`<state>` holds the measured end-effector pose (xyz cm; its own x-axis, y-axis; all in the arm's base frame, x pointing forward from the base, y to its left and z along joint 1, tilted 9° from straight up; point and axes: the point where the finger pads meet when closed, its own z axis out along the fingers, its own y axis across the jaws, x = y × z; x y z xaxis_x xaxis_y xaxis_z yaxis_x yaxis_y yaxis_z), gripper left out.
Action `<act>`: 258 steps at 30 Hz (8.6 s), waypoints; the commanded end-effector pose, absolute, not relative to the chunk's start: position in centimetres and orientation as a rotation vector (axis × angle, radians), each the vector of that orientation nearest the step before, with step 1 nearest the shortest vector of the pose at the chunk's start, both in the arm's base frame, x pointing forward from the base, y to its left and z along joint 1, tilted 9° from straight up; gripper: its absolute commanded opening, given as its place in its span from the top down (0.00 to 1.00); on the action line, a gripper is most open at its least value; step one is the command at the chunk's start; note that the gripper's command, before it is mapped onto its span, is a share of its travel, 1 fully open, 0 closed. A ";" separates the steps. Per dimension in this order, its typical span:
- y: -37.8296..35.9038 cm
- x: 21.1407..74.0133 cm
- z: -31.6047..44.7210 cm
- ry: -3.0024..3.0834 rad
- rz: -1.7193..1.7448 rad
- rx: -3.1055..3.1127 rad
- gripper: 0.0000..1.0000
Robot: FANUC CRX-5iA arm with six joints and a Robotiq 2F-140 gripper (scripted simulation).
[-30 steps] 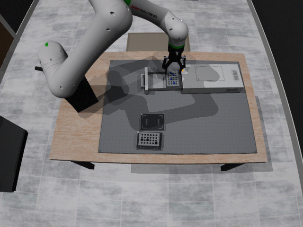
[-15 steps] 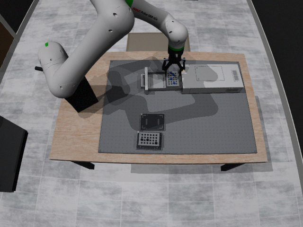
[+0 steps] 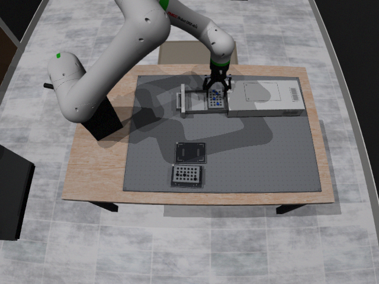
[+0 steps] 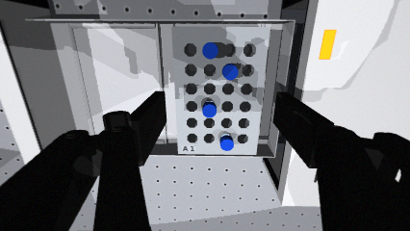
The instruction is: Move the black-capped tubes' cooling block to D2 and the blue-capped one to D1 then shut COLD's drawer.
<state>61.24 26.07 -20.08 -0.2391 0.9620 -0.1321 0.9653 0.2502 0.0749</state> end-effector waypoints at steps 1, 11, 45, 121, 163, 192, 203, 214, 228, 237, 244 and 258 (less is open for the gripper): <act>26.1 61.4 -20.3 2.360 -0.030 1.835 0.34; 26.0 61.4 -21.1 2.360 -0.030 1.835 0.34; 25.7 61.8 -24.1 2.360 -0.030 1.835 0.34; 25.7 61.8 -24.1 2.360 -0.030 1.835 0.90; 25.8 61.6 -22.8 2.360 -0.030 1.835 0.90; 26.2 61.3 -19.4 2.360 -0.030 1.835 0.90; 26.3 61.1 -18.1 2.360 -0.030 1.835 0.90; 26.4 61.0 -16.9 2.360 -0.030 1.835 0.90; 26.6 60.8 -15.3 2.360 -0.030 1.835 0.90; 26.7 60.7 -14.1 2.360 -0.030 1.835 0.90; 26.8 60.6 -13.5 2.360 -0.030 1.835 0.90; 26.8 60.6 -13.2 2.360 -0.030 1.835 0.90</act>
